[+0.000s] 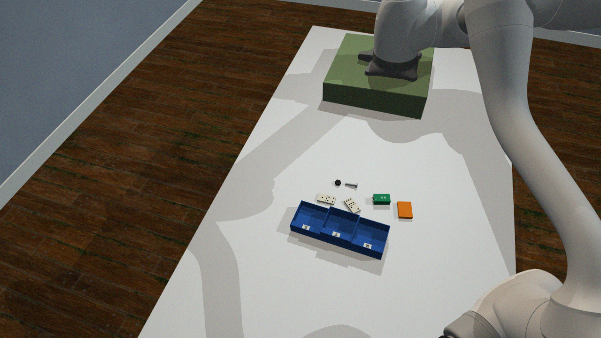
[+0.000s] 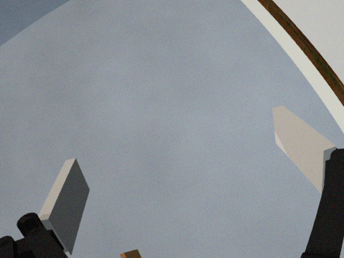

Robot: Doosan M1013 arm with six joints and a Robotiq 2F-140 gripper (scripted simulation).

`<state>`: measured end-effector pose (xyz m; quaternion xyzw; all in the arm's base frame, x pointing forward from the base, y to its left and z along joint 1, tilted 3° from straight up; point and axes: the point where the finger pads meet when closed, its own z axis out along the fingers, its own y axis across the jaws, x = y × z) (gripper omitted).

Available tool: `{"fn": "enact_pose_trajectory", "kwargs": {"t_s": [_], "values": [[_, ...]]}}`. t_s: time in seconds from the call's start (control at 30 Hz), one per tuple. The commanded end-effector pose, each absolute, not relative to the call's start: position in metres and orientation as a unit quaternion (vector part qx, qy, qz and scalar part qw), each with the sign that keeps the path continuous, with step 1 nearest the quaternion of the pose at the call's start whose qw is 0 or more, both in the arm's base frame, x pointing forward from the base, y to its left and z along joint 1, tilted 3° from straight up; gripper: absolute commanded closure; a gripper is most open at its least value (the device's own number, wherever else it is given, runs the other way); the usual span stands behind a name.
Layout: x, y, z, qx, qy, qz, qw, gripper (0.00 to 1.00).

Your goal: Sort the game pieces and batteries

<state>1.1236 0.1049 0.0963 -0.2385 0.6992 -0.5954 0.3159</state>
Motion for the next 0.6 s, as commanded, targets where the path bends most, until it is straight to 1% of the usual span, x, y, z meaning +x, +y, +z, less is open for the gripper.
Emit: {"fn": "enact_pose_trajectory", "kwargs": {"t_s": [0.0,0.1,0.27,0.5,0.57], "values": [[1.123,0.106,0.101,-0.284,0.689,-0.584,0.322,0.95],[1.135,0.110,0.108,-0.286,0.689,-0.583,0.322,0.95],[1.149,0.124,0.128,-0.380,0.660,-0.559,0.329,0.95],[1.150,0.138,0.141,-0.447,0.633,-0.540,0.328,0.95],[1.145,0.146,0.146,-0.495,0.611,-0.525,0.326,0.95]]}}
